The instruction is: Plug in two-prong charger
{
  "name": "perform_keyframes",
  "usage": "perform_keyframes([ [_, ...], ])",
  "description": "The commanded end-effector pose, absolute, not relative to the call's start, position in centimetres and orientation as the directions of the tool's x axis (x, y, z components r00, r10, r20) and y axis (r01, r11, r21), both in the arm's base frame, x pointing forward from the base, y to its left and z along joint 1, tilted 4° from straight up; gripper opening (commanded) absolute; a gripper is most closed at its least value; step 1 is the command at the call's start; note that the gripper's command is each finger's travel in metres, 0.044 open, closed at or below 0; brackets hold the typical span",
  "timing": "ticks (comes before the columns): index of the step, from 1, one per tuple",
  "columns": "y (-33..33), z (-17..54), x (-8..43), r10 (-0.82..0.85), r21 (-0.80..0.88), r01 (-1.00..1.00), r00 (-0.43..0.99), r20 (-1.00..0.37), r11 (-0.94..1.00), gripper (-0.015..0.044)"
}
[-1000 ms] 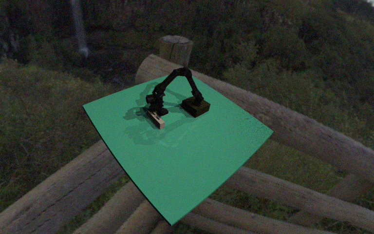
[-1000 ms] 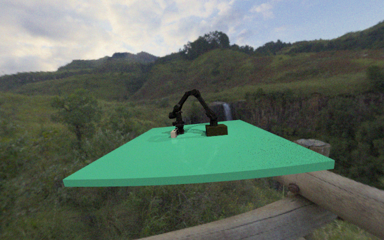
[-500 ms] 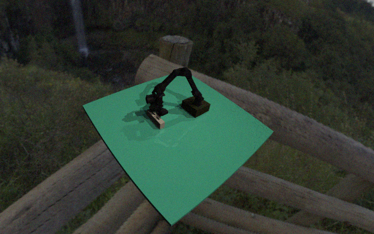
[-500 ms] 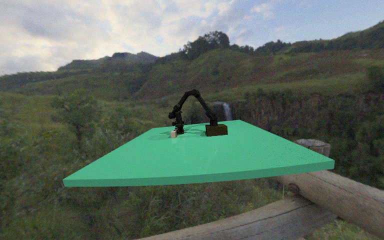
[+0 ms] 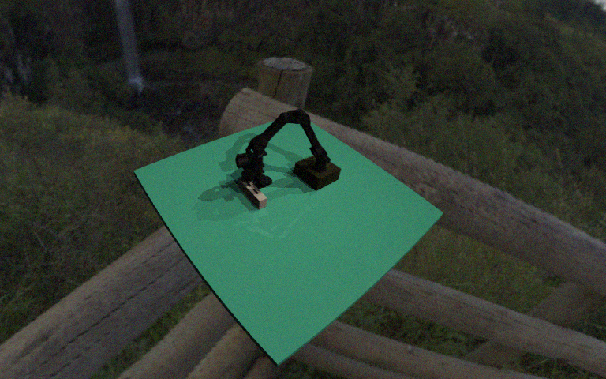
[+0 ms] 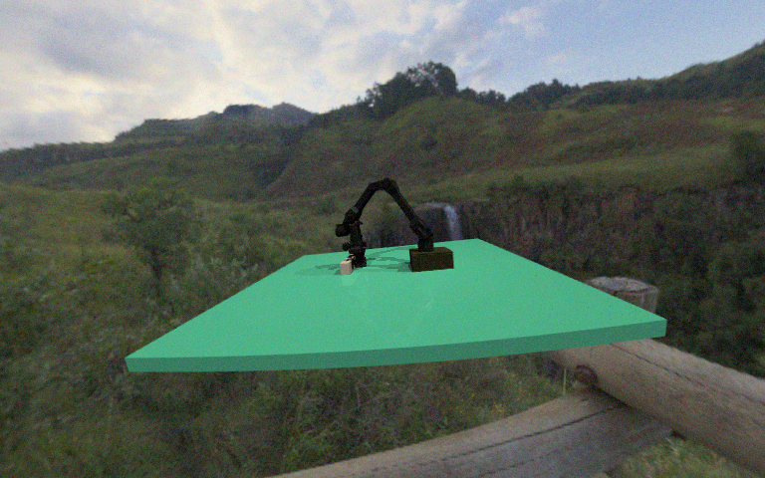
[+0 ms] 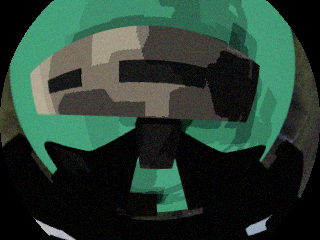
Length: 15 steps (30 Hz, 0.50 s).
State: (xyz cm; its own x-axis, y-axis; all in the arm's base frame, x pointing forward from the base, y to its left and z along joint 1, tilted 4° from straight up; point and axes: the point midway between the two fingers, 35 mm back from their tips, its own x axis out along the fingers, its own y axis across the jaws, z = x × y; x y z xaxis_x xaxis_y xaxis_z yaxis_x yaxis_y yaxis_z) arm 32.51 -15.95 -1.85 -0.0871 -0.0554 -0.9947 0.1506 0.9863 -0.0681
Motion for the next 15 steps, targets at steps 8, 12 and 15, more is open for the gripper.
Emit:
perform_keyframes([
  [8,-16.1,-1.77,32.81,-0.06,-0.072,0.157,-0.081,-0.995,0.985,0.0],
  [12,-16.11,-1.86,32.82,-0.06,-0.072,0.157,-0.081,-0.995,0.985,0.0],
  [15,-16.11,-1.85,32.82,-0.06,-0.072,0.157,-0.081,-0.995,0.985,0.0],
])
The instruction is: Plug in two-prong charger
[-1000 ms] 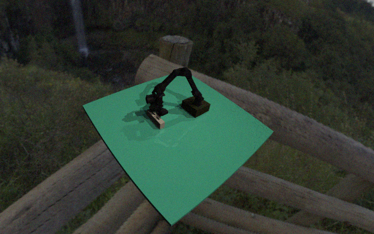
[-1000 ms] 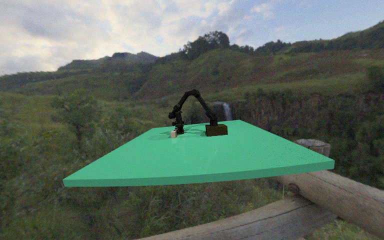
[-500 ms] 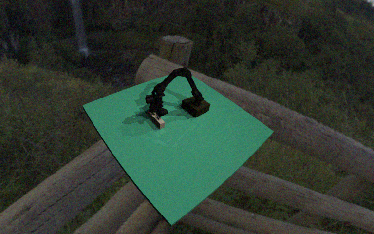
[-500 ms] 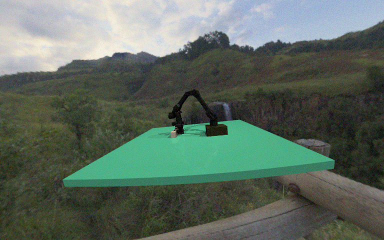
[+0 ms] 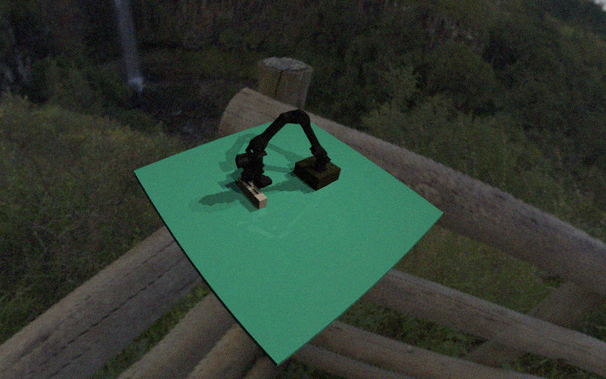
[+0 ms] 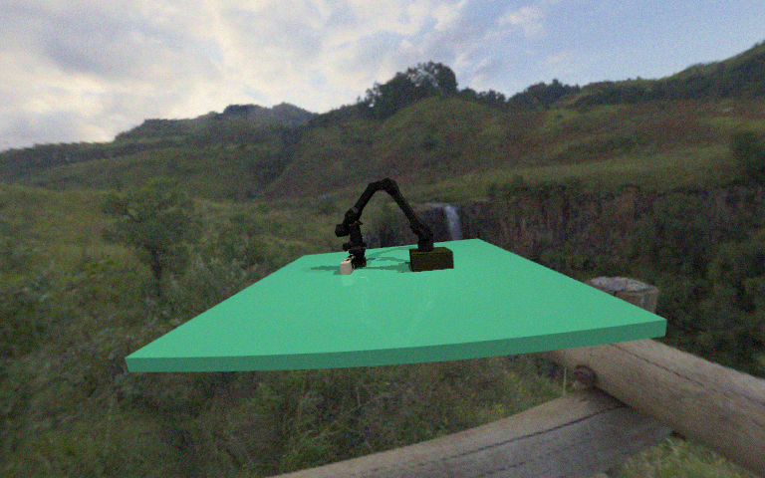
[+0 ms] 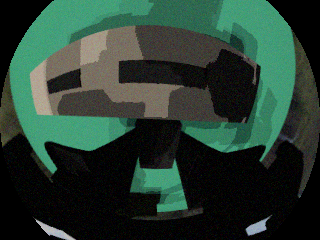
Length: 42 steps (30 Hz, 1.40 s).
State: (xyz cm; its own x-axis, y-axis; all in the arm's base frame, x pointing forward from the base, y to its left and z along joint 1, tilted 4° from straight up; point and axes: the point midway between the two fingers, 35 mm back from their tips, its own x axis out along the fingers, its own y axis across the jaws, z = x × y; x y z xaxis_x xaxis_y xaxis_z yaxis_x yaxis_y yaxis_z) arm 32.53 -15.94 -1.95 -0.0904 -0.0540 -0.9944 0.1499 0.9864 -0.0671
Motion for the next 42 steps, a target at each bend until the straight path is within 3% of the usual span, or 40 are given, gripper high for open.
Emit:
perform_keyframes([
  [1,-16.11,-1.84,32.82,-0.06,-0.072,0.157,-0.081,-0.995,0.985,0.0],
  [42,-16.2,-1.9,33.31,-0.06,-0.072,0.157,-0.08,-0.995,0.985,0.0],
])
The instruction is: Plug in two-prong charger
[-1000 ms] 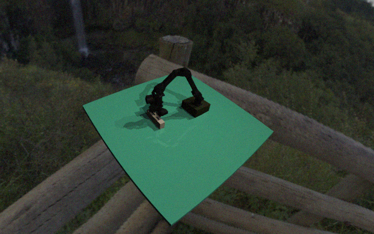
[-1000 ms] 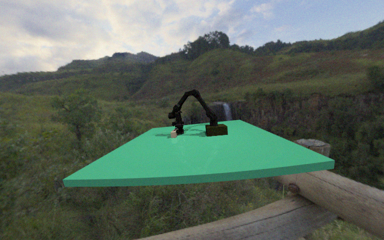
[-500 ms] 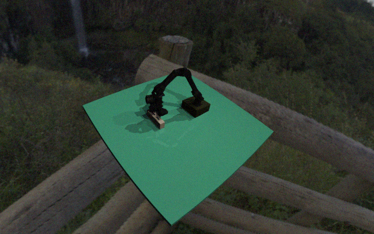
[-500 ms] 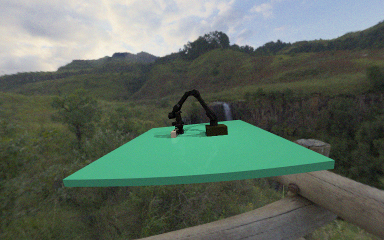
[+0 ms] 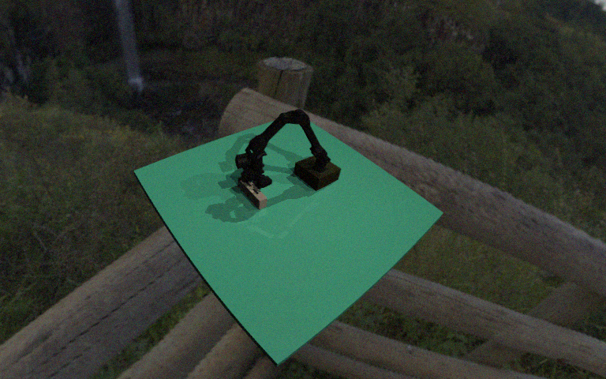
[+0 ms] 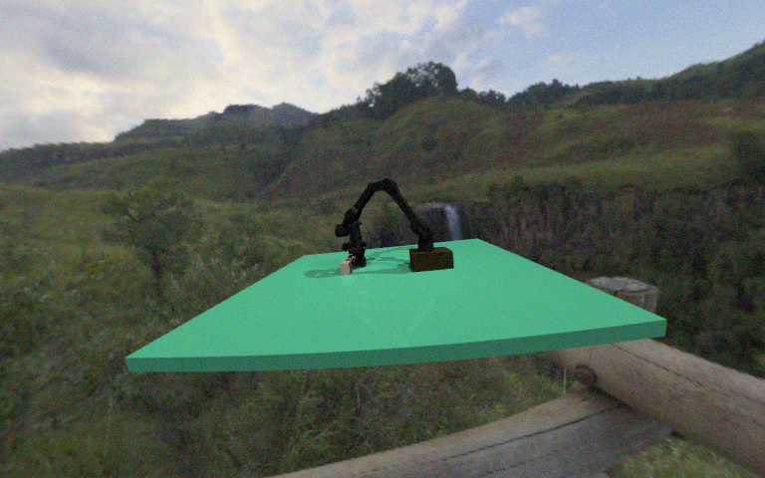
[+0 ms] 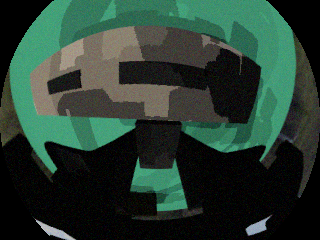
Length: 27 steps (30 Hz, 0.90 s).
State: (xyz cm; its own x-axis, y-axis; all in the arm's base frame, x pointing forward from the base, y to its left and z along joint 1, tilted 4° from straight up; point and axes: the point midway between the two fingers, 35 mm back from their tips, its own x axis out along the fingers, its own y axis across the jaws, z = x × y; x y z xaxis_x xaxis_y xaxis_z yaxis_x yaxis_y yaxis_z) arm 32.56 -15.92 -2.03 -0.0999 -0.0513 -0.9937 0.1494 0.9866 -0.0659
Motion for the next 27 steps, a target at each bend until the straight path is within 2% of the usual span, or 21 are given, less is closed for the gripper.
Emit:
perform_keyframes([
  [1,-16.2,-1.89,33.35,-0.06,-0.072,0.157,-0.08,-0.995,0.985,0.0],
  [27,-16.31,-1.49,34.33,-0.06,-0.072,0.157,-0.08,-0.995,0.985,0.0],
])
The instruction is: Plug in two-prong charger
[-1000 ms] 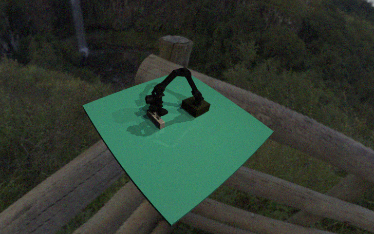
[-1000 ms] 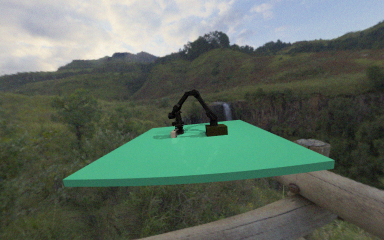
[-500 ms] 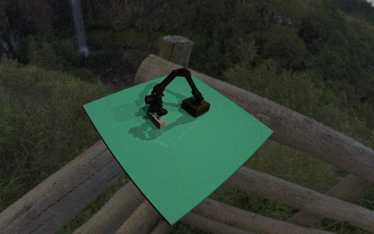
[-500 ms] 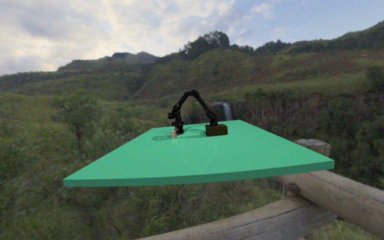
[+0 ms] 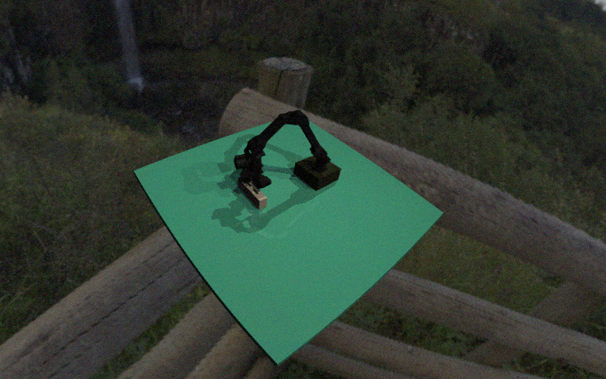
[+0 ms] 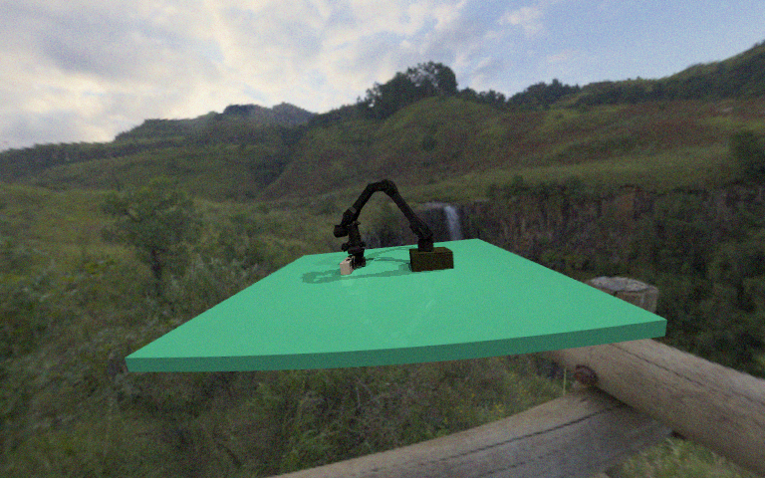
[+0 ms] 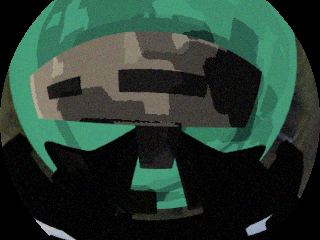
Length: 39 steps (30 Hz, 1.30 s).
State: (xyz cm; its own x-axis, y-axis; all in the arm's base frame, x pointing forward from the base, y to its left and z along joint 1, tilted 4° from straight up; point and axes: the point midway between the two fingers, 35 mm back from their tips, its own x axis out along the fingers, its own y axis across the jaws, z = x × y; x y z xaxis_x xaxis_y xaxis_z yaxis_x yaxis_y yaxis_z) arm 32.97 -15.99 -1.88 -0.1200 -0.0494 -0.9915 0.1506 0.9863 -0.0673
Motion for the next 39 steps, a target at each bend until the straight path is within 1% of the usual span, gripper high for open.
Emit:
perform_keyframes([
  [1,-16.32,-1.47,34.37,-0.06,-0.072,0.157,-0.079,-0.995,0.985,0.0],
  [39,-16.41,-1.43,35.08,-0.06,-0.072,0.157,-0.079,-0.995,0.985,0.0],
])
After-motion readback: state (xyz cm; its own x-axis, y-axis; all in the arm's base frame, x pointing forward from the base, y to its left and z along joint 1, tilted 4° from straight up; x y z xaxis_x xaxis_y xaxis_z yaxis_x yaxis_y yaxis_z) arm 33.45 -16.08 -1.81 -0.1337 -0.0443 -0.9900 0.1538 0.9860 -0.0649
